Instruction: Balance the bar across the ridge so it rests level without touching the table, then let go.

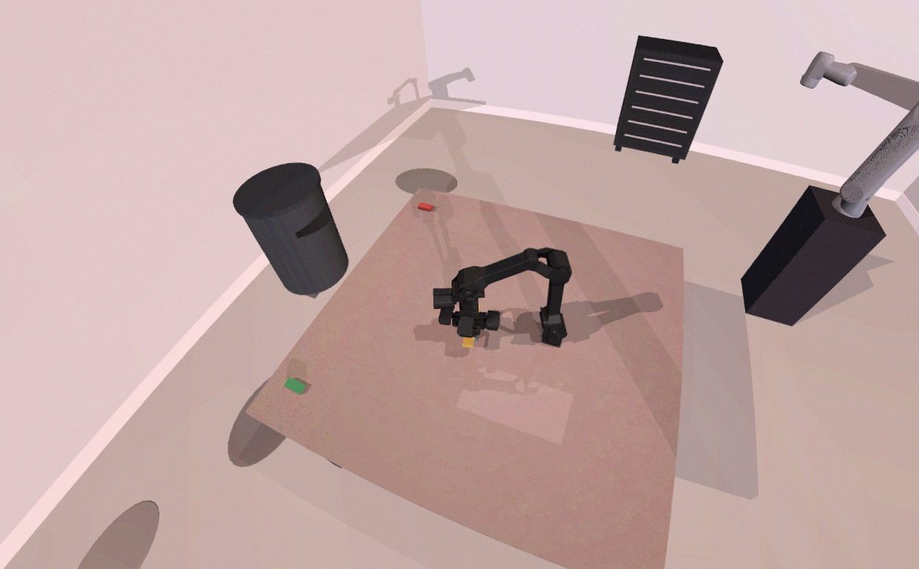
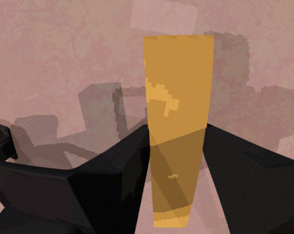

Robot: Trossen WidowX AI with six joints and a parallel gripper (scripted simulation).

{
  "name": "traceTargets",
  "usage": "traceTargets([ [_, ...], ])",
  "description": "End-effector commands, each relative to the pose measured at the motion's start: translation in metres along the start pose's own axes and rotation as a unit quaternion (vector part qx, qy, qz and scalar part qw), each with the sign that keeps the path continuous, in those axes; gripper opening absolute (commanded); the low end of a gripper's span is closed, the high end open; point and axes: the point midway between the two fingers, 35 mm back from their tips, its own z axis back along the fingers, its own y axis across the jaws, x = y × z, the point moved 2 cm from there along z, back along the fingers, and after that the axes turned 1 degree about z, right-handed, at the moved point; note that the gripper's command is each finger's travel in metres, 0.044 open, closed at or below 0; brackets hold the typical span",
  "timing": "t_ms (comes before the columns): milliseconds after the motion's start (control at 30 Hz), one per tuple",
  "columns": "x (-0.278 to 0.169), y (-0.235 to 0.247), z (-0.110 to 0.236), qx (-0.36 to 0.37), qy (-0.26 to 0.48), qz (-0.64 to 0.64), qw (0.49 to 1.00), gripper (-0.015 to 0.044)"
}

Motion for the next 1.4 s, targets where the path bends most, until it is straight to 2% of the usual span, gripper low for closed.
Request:
traceTargets([
  [0,0.0002,-0.0002,-0.0002,0.000,-0.001,-0.001,1.000,0.0000],
  [1367,0.0001,-0.0002,-0.0037,0.000,-0.001,-0.001,1.000,0.0000],
])
